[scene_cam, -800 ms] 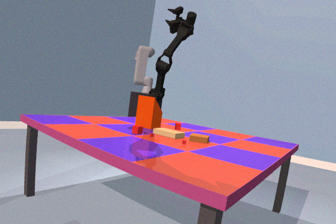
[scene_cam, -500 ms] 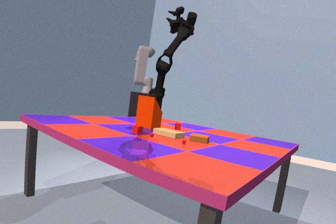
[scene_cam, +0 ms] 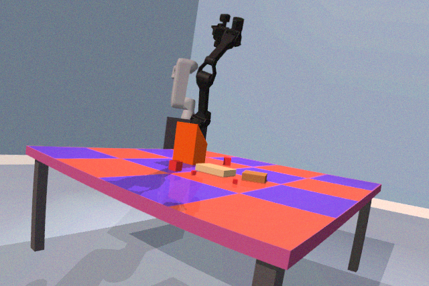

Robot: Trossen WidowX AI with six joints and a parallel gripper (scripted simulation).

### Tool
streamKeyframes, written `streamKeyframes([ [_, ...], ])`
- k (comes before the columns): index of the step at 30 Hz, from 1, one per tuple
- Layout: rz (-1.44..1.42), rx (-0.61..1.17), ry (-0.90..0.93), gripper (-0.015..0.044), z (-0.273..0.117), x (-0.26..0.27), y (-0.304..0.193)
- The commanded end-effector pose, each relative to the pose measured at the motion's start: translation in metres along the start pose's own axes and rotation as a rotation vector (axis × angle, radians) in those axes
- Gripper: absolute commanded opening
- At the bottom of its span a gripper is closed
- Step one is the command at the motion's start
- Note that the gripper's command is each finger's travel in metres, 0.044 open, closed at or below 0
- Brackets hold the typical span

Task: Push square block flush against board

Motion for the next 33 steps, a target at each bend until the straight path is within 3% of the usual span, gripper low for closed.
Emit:
streamKeyframes([
  [1, 0.105, 0.042, 0.102, 0.0000, 0.025, 0.038, -0.019],
  [8, 0.251, 0.126, 0.263, 0.0000, 0.055, 0.095, -0.042],
  [18, 0.395, 0.233, 0.391, 0.0000, 0.068, 0.147, -0.062],
  [33, 0.506, 0.418, 0.658, 0.0000, 0.044, 0.276, -0.098],
])
Point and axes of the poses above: the point midway between the two fingers, 35 mm back from their tips, its own z axis out along the fingers, its own x axis across the jaws, y = z × x, the point moved 7 cm from there along -z, back along the fingers, and after that the axes turned 14 degrees about -z, right-handed, at the moved point
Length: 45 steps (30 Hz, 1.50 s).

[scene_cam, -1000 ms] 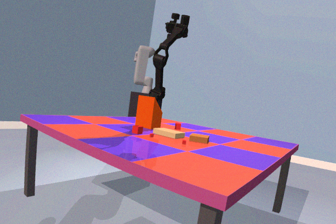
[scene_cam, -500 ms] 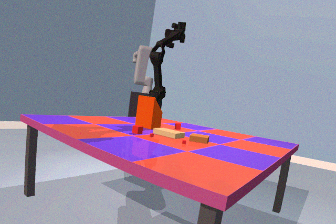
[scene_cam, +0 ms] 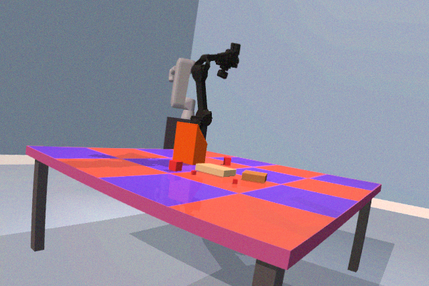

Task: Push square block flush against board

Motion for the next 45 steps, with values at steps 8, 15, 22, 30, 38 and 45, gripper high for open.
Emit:
streamKeyframes([
  [8, 0.196, 0.179, 0.206, 0.0000, 0.028, 0.076, -0.062],
  [15, 0.327, 0.327, 0.332, 0.0000, 0.026, 0.129, -0.102],
  [22, 0.456, 0.494, 0.447, 0.0000, 0.007, 0.184, -0.142],
  [30, 0.604, 0.702, 0.548, 0.0000, -0.033, 0.238, -0.174],
  [38, 0.728, 0.916, 0.623, 0.0000, -0.084, 0.278, -0.192],
  [45, 0.810, 1.049, 0.663, 0.0000, -0.123, 0.303, -0.197],
])
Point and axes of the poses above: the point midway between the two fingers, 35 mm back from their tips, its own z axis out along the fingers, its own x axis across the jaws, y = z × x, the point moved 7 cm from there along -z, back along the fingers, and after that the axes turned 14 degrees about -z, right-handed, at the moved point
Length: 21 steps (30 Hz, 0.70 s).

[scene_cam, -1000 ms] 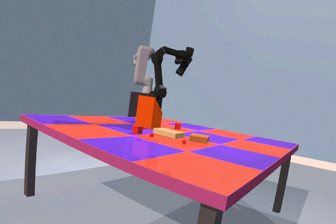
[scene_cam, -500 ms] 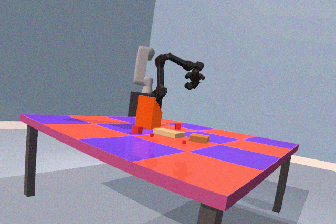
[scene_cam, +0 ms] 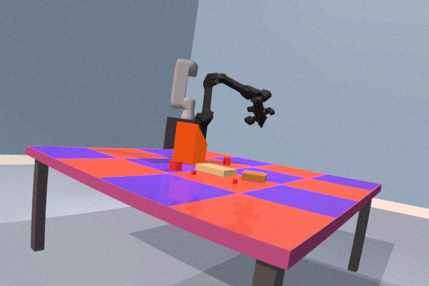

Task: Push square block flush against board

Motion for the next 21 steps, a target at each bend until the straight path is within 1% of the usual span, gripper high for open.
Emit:
streamKeyframes([
  [1, 0.095, 0.082, 0.037, 0.0000, 0.004, 0.015, -0.032],
  [11, 0.339, 0.252, 0.105, 0.0000, 0.002, 0.054, -0.097],
  [21, 0.600, 0.474, 0.154, 0.0000, -0.027, 0.112, -0.179],
])
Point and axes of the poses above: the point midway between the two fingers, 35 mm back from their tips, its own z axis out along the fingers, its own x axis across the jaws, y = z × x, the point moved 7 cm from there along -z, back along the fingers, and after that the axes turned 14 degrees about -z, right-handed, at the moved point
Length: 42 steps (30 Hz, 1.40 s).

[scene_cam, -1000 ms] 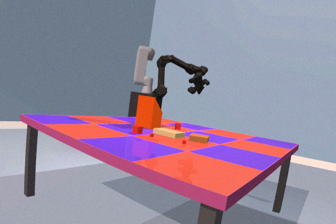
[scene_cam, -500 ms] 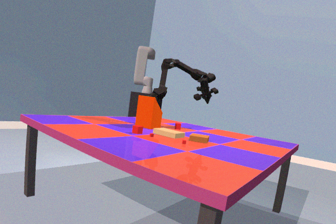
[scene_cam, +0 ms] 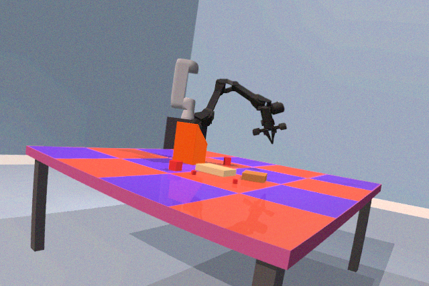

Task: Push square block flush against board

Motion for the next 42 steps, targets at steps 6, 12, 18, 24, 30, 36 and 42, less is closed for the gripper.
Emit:
streamKeyframes([
  [6, 0.275, 0.188, 0.042, 0.0000, 0.000, 0.026, -0.096],
  [12, 0.455, 0.292, 0.060, 0.0000, -0.010, 0.052, -0.152],
  [18, 0.641, 0.382, 0.073, 0.0000, -0.025, 0.086, -0.200],
  [24, 0.832, 0.456, 0.084, 0.0000, -0.044, 0.127, -0.240],
  [30, 1.030, 0.511, 0.090, 0.0000, -0.063, 0.171, -0.268],
  [36, 1.234, 0.538, 0.083, 0.0000, -0.079, 0.211, -0.283],
  [42, 1.431, 0.554, 0.080, 0.0000, -0.094, 0.255, -0.291],
])
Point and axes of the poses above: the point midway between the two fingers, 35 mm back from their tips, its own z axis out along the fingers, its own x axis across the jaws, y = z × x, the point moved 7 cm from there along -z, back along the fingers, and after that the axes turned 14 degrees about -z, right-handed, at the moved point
